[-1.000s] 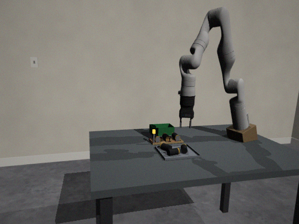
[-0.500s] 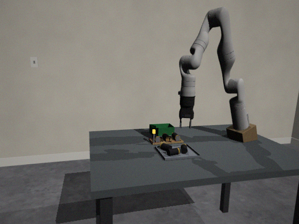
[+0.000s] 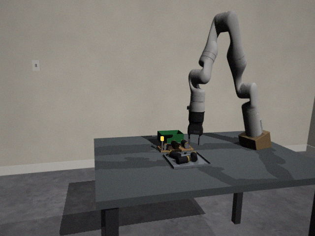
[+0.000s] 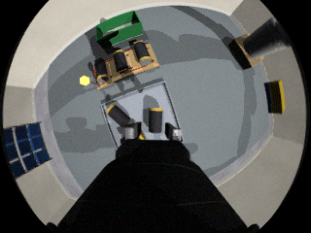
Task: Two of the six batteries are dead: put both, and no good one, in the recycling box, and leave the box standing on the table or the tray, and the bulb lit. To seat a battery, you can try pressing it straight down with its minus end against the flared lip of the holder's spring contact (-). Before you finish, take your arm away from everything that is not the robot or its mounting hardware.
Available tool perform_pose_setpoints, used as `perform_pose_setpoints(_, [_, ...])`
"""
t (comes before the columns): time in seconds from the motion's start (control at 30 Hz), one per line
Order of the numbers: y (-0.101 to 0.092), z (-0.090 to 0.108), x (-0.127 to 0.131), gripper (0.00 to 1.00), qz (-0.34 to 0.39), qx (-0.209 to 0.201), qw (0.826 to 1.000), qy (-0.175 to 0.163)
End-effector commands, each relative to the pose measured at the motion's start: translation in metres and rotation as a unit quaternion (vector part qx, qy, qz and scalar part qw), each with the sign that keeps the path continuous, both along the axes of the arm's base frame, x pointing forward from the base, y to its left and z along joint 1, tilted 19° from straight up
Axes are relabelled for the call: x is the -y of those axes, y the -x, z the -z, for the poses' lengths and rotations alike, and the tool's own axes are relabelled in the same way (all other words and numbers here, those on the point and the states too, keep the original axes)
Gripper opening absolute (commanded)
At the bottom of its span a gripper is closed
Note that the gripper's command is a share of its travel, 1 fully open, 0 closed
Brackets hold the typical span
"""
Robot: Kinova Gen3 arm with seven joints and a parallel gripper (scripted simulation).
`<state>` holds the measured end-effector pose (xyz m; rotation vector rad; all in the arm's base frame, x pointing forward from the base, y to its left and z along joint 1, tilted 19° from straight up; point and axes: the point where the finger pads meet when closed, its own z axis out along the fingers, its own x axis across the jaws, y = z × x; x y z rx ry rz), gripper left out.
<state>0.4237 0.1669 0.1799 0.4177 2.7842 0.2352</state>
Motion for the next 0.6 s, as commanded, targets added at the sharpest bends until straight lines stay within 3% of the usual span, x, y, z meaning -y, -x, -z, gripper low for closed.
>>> perform_pose_setpoints(0.0, [-0.001,0.023,0.003,0.90,0.002,-0.012,1.000,0.008])
perform_pose_setpoints(0.13, [-0.004,0.033,0.002,0.90,0.002,-0.012,1.000,0.008])
perform_pose_setpoints(0.57, [-0.005,0.034,0.002,0.90,0.002,-0.012,1.000,0.008])
